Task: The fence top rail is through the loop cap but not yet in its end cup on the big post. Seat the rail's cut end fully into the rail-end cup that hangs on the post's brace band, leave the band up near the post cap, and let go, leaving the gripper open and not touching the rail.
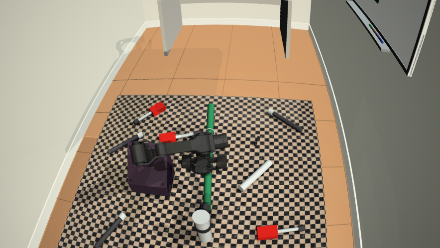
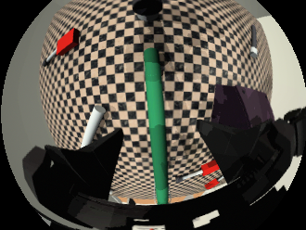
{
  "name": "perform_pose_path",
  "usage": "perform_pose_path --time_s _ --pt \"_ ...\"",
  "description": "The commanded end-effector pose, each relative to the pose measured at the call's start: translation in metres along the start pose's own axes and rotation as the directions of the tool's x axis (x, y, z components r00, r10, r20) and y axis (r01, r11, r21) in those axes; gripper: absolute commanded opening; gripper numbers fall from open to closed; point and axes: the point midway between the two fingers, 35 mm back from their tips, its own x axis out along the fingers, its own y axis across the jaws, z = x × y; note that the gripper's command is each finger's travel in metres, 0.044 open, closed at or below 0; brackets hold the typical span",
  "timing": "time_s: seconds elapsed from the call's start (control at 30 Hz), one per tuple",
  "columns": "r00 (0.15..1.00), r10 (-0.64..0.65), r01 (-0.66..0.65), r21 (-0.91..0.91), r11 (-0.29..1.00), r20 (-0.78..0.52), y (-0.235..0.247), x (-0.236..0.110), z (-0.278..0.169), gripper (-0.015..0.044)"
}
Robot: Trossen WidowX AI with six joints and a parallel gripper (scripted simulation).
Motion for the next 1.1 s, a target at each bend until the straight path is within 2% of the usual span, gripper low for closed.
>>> perform_pose_path --time_s 0.0,0.2,1.07 --pt "1.000 -0.012 0.012 0.027 1.000 -0.006 0.001 0.002 -0.001 0.0440" --pt "1.000 -0.012 0.012 0.027 1.000 -0.005 0.000 0.037 -0.001 0.0440" --pt "1.000 -0.012 0.012 0.027 1.000 -0.005 0.001 0.071 -0.002 0.0440"
